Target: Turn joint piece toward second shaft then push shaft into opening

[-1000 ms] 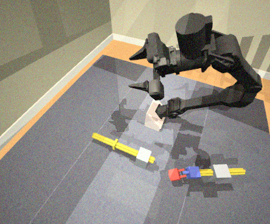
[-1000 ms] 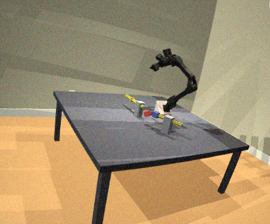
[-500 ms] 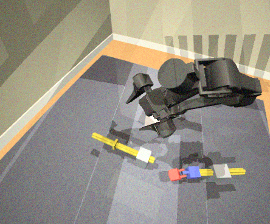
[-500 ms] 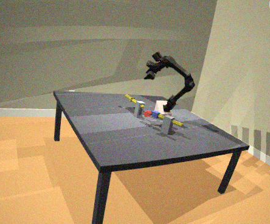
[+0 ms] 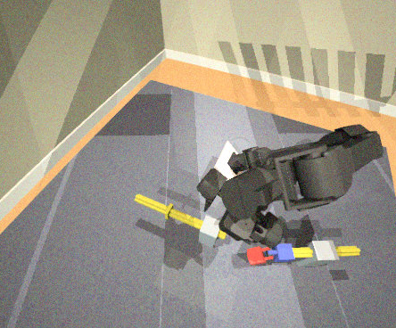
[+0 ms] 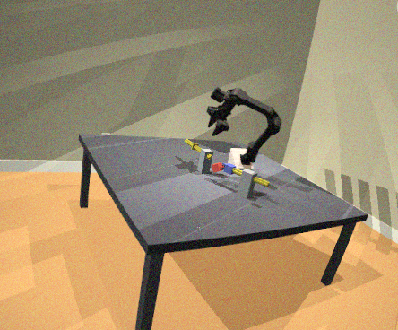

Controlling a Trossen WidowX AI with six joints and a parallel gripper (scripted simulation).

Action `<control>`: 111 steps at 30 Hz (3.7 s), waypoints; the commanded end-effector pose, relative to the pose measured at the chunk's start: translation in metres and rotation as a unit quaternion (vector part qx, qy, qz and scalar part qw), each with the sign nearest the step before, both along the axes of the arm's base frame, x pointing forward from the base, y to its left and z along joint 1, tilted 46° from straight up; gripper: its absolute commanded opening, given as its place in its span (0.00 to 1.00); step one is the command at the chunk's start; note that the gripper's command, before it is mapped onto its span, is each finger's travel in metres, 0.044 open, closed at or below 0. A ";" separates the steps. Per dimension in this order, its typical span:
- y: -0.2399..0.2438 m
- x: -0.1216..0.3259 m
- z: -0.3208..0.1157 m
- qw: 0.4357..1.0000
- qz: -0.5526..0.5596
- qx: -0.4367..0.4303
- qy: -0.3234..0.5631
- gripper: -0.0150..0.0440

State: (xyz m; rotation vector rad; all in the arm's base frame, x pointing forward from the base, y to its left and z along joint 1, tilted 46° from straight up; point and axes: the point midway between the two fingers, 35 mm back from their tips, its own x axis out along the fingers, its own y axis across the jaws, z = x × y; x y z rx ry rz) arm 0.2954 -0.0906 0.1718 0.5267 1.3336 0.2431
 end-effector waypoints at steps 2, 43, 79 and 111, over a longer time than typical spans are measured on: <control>0.039 0.007 0.003 0.997 0.057 0.047 0.005 1.00; 0.151 0.015 -0.038 0.902 -0.116 0.236 0.342 1.00; 0.196 -0.004 -0.048 0.857 -0.178 0.242 0.419 1.00; 0.216 -0.008 -0.060 0.856 -0.178 0.242 0.420 0.56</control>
